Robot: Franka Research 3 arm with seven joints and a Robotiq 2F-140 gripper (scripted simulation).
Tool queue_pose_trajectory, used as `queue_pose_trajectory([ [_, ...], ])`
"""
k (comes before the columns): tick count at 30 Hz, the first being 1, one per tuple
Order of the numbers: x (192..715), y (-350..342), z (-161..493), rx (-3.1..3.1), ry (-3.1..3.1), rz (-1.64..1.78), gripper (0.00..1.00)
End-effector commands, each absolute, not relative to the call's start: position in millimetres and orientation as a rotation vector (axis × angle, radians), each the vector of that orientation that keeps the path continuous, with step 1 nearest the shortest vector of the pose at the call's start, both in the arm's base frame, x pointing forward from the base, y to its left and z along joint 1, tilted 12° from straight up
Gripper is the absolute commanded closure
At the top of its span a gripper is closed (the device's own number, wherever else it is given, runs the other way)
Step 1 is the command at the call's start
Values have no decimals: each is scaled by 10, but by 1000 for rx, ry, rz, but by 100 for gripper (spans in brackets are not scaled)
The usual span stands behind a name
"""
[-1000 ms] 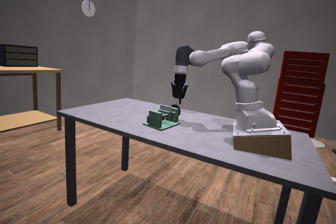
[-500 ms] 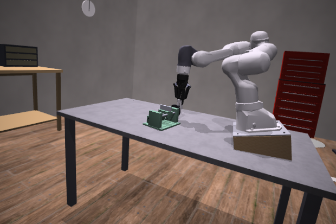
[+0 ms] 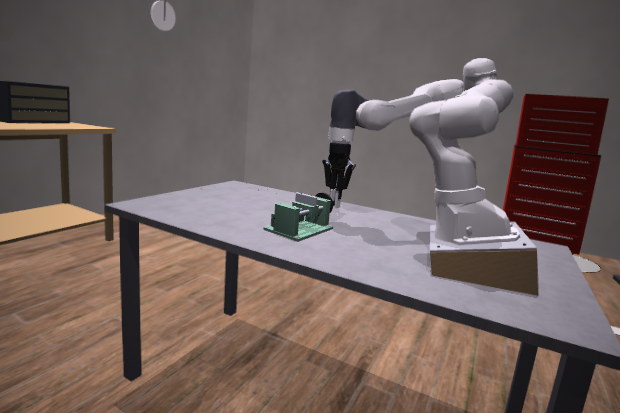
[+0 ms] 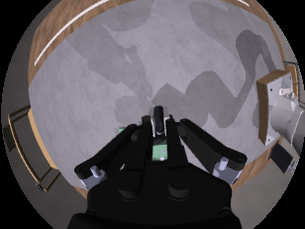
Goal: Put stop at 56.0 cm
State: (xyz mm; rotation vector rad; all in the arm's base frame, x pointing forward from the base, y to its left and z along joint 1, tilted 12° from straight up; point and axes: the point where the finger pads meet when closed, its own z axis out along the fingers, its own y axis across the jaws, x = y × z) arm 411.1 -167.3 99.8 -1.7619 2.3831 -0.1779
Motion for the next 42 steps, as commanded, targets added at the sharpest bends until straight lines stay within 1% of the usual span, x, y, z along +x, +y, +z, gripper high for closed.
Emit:
queue_pose_trajectory([
  [1,4119,-1666,935,-1756,2385,-181,96],
  [20,4253,-1692,734,-1756,2385,-181,96],
  [42,4451,-1750,693,-1756,2385,-181,96],
])
